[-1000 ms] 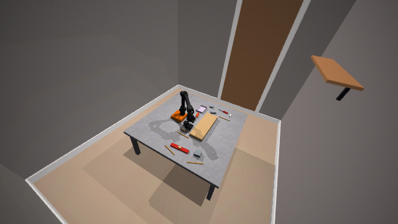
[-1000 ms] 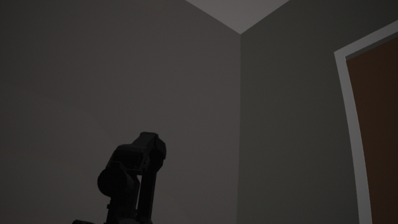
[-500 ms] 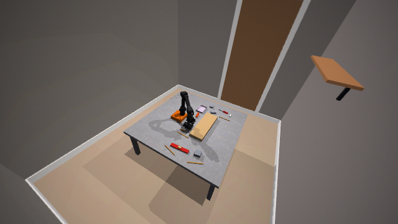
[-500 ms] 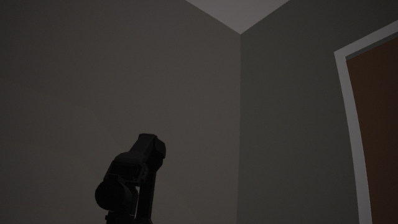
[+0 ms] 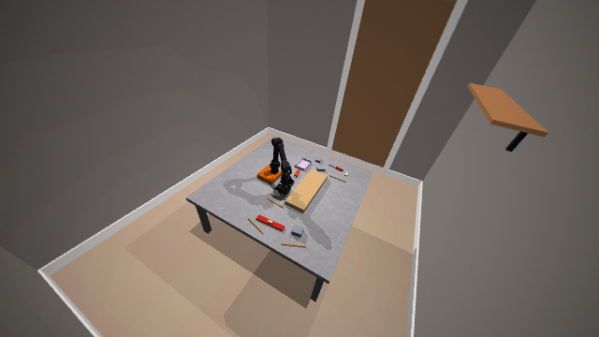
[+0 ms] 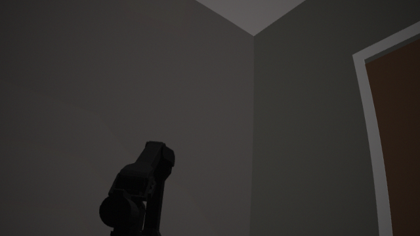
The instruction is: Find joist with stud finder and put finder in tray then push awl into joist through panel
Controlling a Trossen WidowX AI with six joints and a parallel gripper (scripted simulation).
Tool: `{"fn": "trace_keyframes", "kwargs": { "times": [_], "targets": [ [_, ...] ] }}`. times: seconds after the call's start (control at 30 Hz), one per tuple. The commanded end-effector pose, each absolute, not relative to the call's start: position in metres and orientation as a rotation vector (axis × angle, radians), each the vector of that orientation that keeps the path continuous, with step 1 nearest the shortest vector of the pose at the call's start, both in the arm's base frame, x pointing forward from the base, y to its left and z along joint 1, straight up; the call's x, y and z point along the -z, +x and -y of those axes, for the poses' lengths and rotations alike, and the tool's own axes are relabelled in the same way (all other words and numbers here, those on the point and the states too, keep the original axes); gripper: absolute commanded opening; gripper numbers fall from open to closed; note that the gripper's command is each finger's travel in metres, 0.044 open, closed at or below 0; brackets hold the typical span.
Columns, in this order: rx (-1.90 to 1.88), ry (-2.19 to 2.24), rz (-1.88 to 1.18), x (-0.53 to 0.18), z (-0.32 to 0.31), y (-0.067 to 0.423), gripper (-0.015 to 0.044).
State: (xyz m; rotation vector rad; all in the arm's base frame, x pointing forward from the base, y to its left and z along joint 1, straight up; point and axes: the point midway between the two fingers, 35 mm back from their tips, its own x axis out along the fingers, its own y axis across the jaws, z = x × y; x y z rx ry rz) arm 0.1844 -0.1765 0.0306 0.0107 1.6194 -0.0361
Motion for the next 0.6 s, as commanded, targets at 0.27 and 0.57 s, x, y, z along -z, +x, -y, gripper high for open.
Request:
{"fn": "trace_keyframes", "kwargs": {
  "times": [0.27, 0.57],
  "targets": [
    [0.040, 0.016, -1.625, -0.029, 0.176, 0.183, 0.0287],
    [0.040, 0.016, -1.625, -0.043, 0.176, 0.183, 0.0051]
  ]
}}
